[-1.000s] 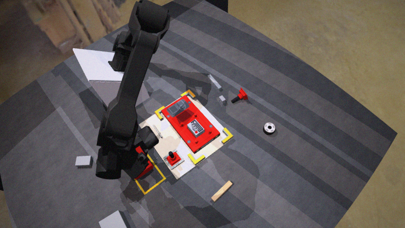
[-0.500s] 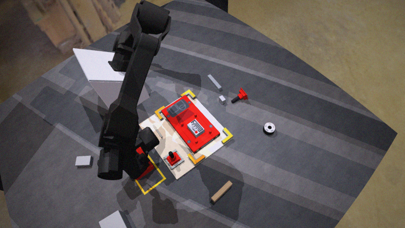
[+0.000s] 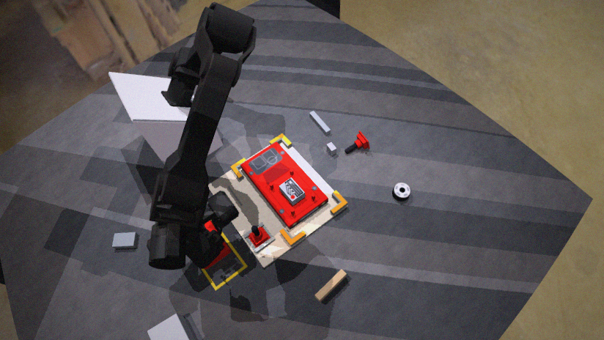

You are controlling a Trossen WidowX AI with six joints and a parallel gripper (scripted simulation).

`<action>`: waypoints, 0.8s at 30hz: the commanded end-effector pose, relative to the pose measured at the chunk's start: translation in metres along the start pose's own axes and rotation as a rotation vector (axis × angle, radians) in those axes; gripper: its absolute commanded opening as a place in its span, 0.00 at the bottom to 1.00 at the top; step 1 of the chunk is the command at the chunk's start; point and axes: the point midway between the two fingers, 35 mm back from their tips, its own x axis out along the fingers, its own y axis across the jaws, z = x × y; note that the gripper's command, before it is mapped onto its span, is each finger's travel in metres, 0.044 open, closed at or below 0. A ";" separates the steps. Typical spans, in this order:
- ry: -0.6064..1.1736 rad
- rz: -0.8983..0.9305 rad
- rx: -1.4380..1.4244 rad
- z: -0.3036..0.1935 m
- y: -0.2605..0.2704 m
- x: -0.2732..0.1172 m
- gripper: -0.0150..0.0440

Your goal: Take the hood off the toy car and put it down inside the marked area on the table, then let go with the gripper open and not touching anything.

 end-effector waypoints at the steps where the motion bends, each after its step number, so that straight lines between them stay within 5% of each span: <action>1: 0.000 0.004 0.008 -0.001 0.000 0.003 0.25; 11: 0.000 0.004 0.008 -0.001 0.000 0.008 0.25; 24: 0.000 0.001 0.000 0.000 0.000 0.005 0.83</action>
